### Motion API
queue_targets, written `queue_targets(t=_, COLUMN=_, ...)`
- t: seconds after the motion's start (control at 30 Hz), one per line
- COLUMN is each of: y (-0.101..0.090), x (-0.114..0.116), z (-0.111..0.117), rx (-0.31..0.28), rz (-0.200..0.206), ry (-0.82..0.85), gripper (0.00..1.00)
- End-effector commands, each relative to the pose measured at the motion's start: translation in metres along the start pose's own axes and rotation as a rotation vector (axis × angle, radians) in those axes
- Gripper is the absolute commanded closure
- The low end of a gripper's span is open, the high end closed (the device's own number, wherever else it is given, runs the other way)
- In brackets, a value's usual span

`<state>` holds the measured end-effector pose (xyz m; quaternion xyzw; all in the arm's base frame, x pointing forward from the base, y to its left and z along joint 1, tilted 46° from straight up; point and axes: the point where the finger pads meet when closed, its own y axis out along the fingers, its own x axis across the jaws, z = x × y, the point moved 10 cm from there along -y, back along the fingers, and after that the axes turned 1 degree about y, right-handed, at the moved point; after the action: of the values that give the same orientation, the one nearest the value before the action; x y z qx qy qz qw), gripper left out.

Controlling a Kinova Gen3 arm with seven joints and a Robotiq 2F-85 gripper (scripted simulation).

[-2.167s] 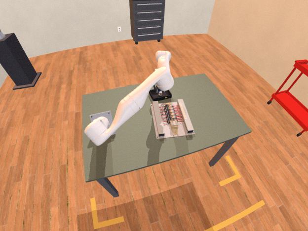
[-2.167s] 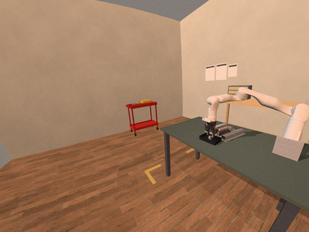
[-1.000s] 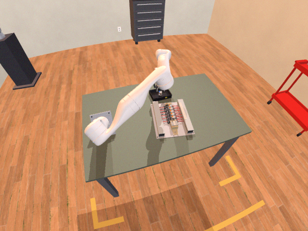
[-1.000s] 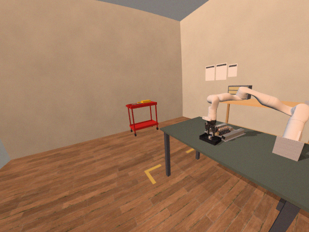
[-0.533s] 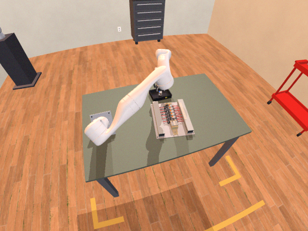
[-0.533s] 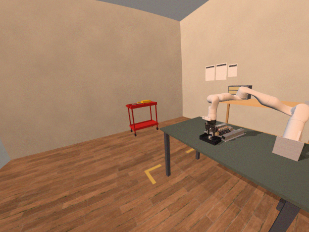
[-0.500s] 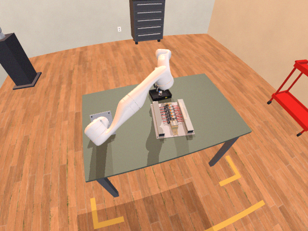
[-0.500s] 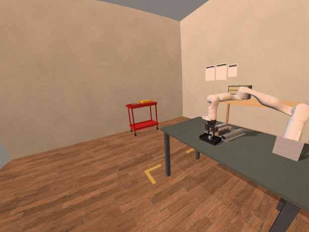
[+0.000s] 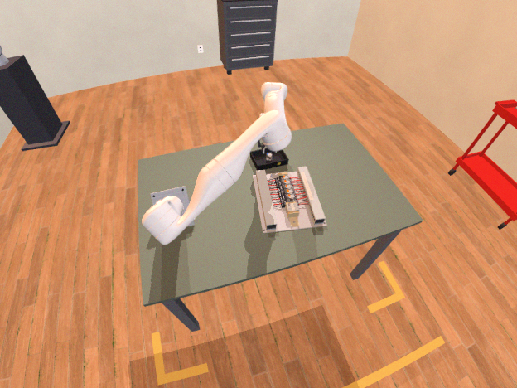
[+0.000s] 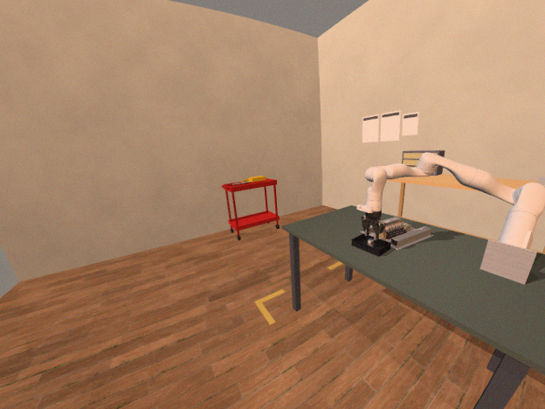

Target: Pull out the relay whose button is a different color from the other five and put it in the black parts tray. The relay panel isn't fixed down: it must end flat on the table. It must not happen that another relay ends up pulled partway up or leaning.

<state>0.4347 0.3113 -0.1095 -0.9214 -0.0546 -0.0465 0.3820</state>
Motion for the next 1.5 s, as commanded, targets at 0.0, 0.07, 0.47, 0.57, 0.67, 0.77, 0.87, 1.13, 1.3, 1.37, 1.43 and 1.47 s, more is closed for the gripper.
queue_targets(t=0.0, y=-0.003, x=0.0, z=0.0, rx=0.002, rz=-0.002, ry=0.0, gripper=0.39)
queue_targets(t=0.07, y=-0.007, x=0.0, z=0.0, rx=0.002, rz=-0.002, ry=0.0, gripper=0.39)
queue_targets(t=0.47, y=-0.061, x=0.0, z=0.0, rx=0.002, rz=-0.002, ry=0.0, gripper=0.39)
queue_targets(t=0.57, y=-0.074, x=0.0, z=0.0, rx=0.002, rz=-0.002, ry=0.0, gripper=0.39)
queue_targets(t=0.67, y=-0.08, x=0.0, z=0.0, rx=0.002, rz=-0.002, ry=0.0, gripper=0.39)
queue_targets(t=0.77, y=-0.081, x=0.0, z=0.0, rx=0.002, rz=-0.002, ry=0.0, gripper=0.39)
queue_targets(t=0.87, y=-0.081, x=0.0, z=0.0, rx=0.002, rz=-0.002, ry=0.0, gripper=0.39)
queue_targets(t=1.13, y=-0.081, x=0.0, z=0.0, rx=0.002, rz=-0.002, ry=0.0, gripper=0.39)
queue_targets(t=1.3, y=-0.081, x=0.0, z=0.0, rx=0.002, rz=-0.002, ry=0.0, gripper=0.39)
queue_targets(t=1.37, y=-0.081, x=0.0, z=0.0, rx=0.002, rz=-0.002, ry=0.0, gripper=0.39)
queue_targets(t=1.43, y=-0.081, x=0.0, z=0.0, rx=0.002, rz=-0.002, ry=0.0, gripper=0.39)
queue_targets(t=1.47, y=-0.081, x=0.0, z=0.0, rx=0.002, rz=-0.002, ry=0.0, gripper=0.39)
